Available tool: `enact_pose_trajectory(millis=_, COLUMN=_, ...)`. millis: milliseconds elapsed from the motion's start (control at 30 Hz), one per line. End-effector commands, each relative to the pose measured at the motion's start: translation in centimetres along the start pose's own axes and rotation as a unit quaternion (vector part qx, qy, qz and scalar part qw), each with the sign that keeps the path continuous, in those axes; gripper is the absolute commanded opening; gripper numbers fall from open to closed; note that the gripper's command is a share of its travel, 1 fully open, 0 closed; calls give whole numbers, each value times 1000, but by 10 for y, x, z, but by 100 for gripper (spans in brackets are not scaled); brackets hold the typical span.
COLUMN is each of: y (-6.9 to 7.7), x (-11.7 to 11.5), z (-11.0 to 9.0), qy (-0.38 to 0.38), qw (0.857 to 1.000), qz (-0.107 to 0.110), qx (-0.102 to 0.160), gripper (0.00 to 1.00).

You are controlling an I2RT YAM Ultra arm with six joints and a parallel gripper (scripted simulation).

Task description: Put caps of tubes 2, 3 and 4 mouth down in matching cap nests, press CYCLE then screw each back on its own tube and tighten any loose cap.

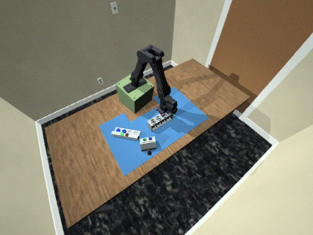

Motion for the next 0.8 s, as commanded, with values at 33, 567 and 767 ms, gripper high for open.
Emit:
enact_pose_trajectory(millis=33, y=3, x=-2, z=4, qy=-99, qw=995, qz=-1, qx=-10, gripper=0)
enact_pose_trajectory(millis=567, y=3, x=-1, z=4, qy=-240, qw=971, qz=0, qx=-11, gripper=0)
enact_pose_trajectory(millis=767, y=3, x=-1, z=4, qy=-240, qw=971, qz=0, qx=-11, gripper=49)
Point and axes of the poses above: the point where the finger pads meet when closed, its own y axis back along the fingers, its own x axis across the jaws, z = x × y, the point moved 5 cm from there along y, back along the fingers, and after that the axes turned 8 degrees about y, right-handed, at the moved point
